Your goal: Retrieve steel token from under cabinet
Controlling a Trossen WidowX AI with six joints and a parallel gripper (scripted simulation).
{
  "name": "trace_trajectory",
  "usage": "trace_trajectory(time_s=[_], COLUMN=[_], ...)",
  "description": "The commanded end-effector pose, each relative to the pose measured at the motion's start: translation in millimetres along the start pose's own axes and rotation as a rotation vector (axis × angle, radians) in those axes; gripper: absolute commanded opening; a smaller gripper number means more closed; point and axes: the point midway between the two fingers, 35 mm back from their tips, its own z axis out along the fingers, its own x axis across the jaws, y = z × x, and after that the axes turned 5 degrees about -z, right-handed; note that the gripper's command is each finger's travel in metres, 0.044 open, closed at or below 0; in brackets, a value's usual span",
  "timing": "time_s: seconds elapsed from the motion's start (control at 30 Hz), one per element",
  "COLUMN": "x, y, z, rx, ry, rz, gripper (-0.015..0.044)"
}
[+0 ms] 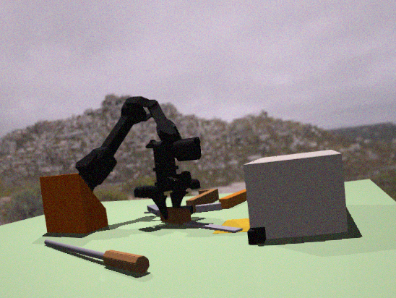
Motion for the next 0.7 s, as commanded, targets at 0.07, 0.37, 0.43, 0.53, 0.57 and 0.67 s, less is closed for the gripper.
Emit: trace_trajectory(time_s=[0.07,0.37,0.43,0.53,0.57,0.67], x=[-5,-11,-13,-15,-16,-18], y=[6,12,14,16,16,18], z=[-1,-1,-1,-1,-1,-1], rx=[-0.005,-0.005,-0.006,-0.006,-0.006,-0.006], ry=[0.002,0.002,0.001,0.001,0.001,0.001], rz=[0.001,0.001,0.001,0.001,0.001,0.001], gripper=[0.0,0.0,0.0,0.0,0.0,0.0])
